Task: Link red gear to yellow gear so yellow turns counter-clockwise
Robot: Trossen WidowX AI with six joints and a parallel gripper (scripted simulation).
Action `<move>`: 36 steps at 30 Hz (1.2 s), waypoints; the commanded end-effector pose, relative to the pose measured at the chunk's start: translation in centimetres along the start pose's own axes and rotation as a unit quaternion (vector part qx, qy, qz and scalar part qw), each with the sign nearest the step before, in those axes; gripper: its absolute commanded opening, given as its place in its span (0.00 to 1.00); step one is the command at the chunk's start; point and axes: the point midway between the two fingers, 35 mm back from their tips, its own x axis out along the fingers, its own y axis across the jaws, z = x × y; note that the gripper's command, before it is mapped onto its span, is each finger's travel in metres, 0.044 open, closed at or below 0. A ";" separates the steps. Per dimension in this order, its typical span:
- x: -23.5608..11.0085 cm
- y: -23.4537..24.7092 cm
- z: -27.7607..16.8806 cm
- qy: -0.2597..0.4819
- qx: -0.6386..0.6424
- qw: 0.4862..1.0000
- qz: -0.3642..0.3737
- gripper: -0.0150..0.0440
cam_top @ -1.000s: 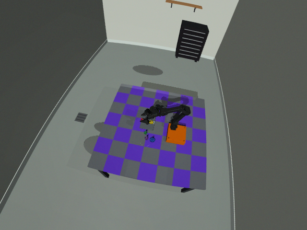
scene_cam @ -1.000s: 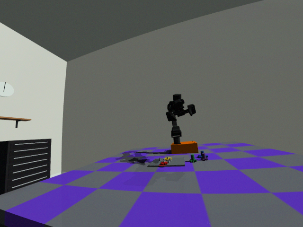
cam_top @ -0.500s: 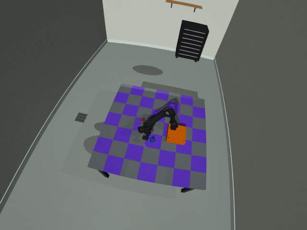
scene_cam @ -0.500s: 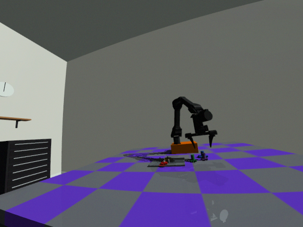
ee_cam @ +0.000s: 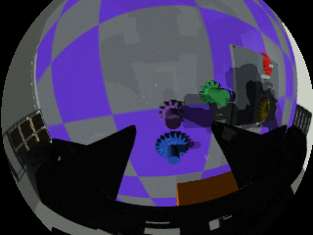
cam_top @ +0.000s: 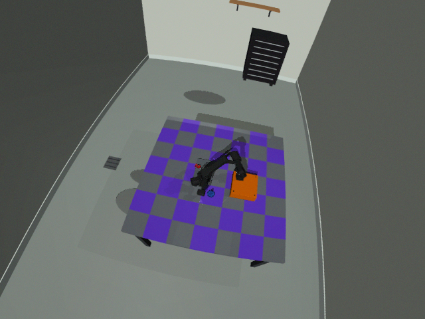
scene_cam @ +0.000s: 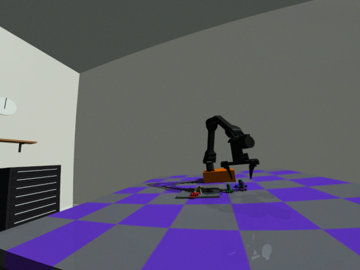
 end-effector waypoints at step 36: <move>2.6 0.0 -0.1 0.001 0.002 1.000 0.001 0.32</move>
